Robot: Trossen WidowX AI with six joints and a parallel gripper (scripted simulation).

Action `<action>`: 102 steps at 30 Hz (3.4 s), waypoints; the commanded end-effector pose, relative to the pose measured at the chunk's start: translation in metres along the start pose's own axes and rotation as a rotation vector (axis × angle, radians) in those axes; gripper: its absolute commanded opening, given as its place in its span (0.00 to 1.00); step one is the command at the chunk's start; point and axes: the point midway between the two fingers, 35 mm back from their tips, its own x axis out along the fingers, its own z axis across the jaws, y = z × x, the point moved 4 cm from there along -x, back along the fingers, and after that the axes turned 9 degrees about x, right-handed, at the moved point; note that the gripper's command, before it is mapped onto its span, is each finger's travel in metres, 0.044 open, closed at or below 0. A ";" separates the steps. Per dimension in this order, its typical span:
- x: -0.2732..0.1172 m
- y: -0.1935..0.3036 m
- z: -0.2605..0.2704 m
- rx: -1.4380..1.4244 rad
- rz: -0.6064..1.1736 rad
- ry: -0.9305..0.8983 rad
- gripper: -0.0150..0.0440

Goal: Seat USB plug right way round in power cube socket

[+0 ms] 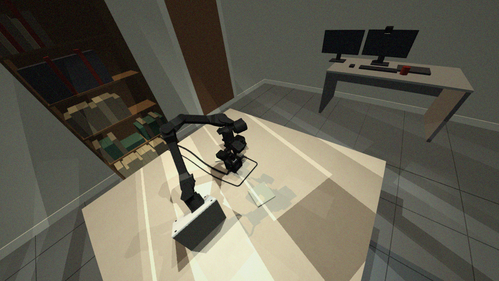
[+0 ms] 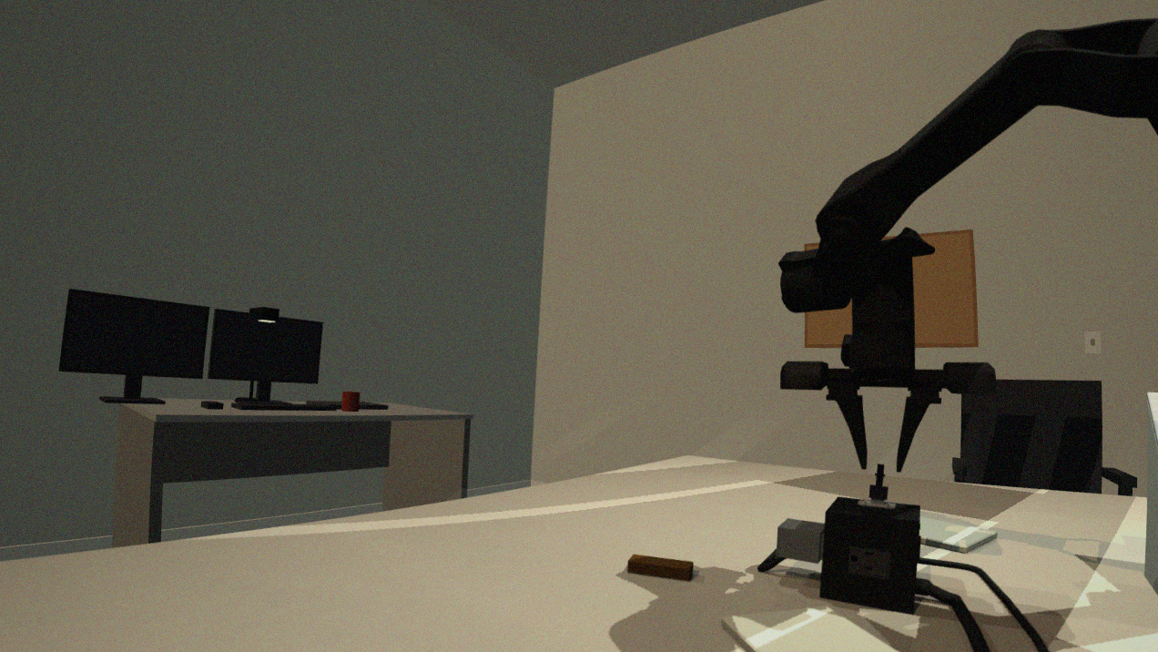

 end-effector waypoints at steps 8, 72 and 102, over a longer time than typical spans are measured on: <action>0.000 0.000 0.000 -0.001 0.000 0.000 0.25; -0.028 0.000 0.000 -0.061 0.002 0.000 0.25; -0.027 0.000 0.000 -0.848 0.003 -0.002 0.25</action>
